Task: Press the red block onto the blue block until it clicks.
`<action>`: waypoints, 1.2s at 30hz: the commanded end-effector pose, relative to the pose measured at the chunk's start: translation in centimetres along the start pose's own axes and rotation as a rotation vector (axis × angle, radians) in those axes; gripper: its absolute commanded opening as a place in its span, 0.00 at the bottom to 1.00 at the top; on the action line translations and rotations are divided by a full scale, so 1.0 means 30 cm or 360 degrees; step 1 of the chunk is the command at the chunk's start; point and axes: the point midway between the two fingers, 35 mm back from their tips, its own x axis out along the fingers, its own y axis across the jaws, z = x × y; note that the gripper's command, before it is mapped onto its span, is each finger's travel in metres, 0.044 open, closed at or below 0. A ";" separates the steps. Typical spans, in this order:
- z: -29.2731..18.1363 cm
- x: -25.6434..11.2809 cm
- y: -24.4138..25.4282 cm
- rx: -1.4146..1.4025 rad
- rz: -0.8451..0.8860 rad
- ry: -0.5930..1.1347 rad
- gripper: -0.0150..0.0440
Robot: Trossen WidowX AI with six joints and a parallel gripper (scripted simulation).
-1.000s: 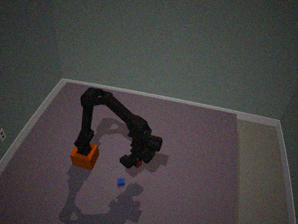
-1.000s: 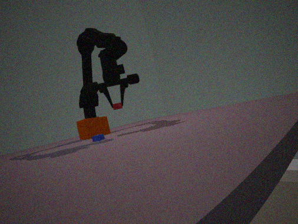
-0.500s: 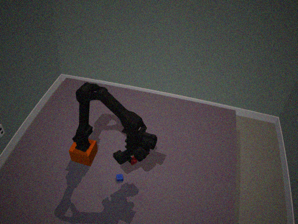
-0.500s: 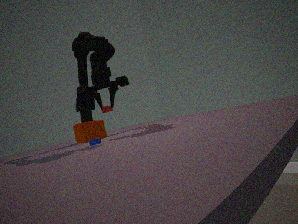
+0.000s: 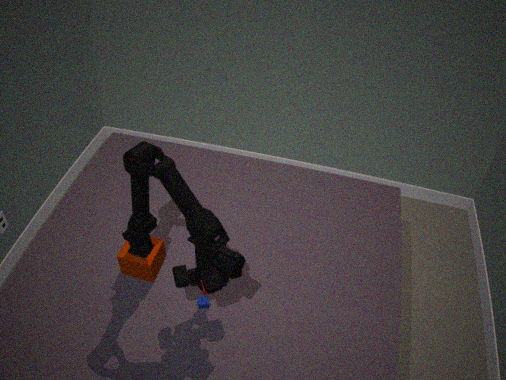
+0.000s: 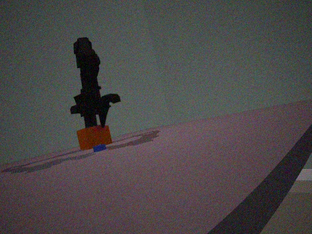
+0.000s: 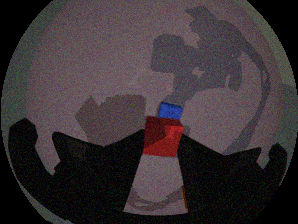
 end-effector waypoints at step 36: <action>0.010 0.157 -0.053 0.0154 -0.0007 -0.0002 0.25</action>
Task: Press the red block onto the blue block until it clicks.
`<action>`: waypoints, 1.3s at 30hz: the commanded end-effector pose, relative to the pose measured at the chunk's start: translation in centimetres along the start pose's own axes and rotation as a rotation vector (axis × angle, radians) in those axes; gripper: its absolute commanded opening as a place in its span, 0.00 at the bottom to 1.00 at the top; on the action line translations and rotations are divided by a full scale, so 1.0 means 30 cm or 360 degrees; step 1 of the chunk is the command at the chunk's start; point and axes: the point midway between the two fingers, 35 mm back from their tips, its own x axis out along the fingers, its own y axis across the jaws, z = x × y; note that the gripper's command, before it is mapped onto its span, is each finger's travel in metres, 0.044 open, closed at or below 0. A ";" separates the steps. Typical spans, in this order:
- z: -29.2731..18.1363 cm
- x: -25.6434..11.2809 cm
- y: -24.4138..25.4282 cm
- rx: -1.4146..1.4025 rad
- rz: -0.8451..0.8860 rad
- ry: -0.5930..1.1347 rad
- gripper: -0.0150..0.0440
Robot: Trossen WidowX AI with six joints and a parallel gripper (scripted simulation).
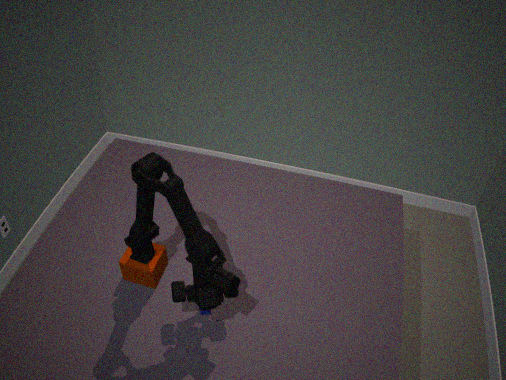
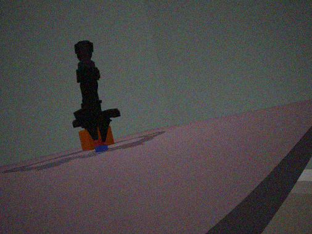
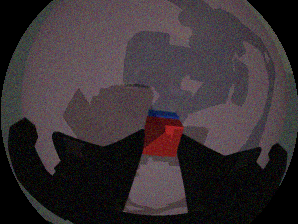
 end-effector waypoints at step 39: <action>0.001 0.013 0.000 -0.0001 -0.0001 -0.0001 0.63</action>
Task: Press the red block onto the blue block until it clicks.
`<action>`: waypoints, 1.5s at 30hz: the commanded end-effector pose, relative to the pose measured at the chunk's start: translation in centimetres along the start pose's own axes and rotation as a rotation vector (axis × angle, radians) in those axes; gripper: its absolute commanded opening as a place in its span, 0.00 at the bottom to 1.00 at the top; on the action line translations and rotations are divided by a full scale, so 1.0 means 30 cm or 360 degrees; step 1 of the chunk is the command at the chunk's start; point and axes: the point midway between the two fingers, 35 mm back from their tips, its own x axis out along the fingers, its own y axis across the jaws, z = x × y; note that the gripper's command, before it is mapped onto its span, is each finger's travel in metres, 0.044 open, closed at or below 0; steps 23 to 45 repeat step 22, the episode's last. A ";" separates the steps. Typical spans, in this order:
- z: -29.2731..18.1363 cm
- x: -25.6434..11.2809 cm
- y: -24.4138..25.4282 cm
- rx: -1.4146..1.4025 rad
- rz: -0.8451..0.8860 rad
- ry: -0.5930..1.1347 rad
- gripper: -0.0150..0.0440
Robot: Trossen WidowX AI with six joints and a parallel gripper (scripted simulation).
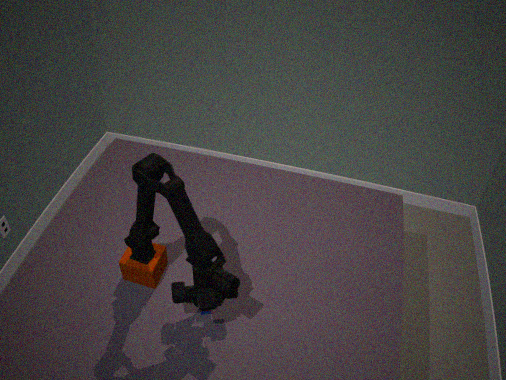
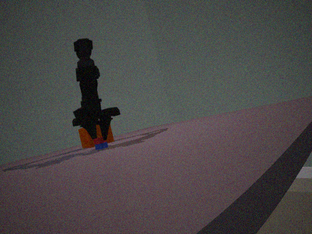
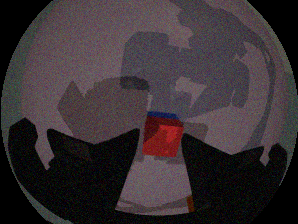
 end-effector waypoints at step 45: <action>0.010 -0.338 0.016 0.0004 -0.0004 -0.0008 0.63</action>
